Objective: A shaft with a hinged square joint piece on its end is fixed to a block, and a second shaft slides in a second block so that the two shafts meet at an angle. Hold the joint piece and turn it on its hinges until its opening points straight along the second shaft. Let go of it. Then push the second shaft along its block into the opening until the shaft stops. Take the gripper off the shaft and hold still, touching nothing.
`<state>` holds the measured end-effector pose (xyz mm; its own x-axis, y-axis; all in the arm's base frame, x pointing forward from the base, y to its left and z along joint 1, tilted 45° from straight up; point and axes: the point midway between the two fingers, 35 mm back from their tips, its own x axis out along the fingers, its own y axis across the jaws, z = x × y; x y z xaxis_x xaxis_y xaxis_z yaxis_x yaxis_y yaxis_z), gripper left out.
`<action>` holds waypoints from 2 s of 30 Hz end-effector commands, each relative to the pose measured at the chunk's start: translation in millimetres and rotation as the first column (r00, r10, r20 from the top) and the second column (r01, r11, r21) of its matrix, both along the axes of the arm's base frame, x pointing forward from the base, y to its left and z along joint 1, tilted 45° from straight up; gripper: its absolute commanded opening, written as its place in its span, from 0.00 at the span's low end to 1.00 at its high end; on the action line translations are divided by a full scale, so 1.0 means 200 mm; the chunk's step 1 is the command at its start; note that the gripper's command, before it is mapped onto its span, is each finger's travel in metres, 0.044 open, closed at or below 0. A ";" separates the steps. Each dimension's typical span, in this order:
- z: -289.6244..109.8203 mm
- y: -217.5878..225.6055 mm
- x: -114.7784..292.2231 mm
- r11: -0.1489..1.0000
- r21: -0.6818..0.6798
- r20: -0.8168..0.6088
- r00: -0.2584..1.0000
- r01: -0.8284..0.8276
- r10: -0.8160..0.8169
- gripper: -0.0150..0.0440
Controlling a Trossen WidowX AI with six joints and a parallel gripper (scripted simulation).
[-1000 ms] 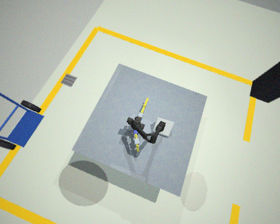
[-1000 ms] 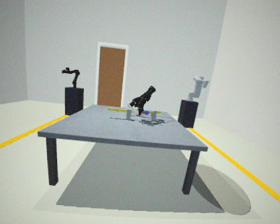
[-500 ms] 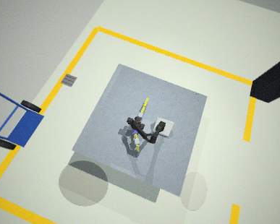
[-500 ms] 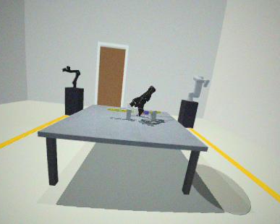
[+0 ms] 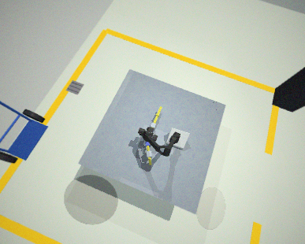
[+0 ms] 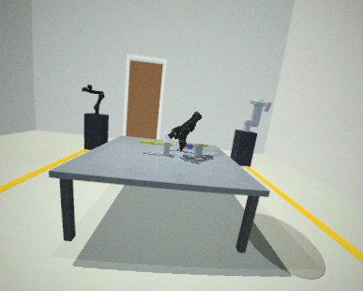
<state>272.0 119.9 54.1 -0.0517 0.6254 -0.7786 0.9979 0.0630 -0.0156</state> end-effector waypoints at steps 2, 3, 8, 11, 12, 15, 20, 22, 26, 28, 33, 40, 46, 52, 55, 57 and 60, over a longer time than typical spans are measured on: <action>0.00 0.00 0.00 1.000 0.005 0.000 1.000 -0.001 0.001 1.00; 0.01 -0.01 0.00 1.000 0.019 -0.003 1.000 -0.003 0.003 1.00; 0.07 -0.08 0.00 0.986 0.167 -0.014 1.000 0.000 0.002 1.00; 0.09 -0.10 0.01 0.977 0.213 -0.005 1.000 0.012 -0.011 1.00; 0.09 -0.10 0.01 0.977 0.213 -0.005 1.000 0.012 -0.011 1.00; 0.09 -0.10 0.01 0.977 0.213 -0.005 1.000 0.012 -0.011 1.00; 0.11 -0.12 0.02 0.977 0.209 0.037 0.999 -0.027 0.019 1.00; 0.13 -0.15 0.03 0.976 0.202 0.093 0.994 -0.078 0.061 1.00; 0.18 -0.20 0.05 0.967 0.178 0.201 0.969 -0.181 0.145 1.00; 0.20 -0.22 0.06 0.959 0.162 0.252 0.949 -0.232 0.187 1.00; 0.27 -0.29 0.07 0.929 0.111 0.372 0.881 -0.354 0.291 1.00; 0.36 -0.38 0.08 0.861 0.017 0.515 0.742 -0.508 0.429 1.00; 0.44 -0.46 0.07 0.781 -0.081 0.610 0.589 -0.619 0.531 1.00; 0.52 -0.53 0.06 0.683 -0.189 0.676 0.411 -0.706 0.611 1.00; 0.56 -0.56 0.04 0.632 -0.242 0.698 0.320 -0.736 0.640 1.00; 0.57 -0.57 0.04 0.620 -0.254 0.702 0.299 -0.743 0.646 1.00; 0.57 -0.57 0.04 0.620 -0.254 0.702 0.299 -0.743 0.646 1.00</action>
<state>281.8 7.8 165.5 -0.0084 0.7046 -0.7095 0.2957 0.6796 0.6714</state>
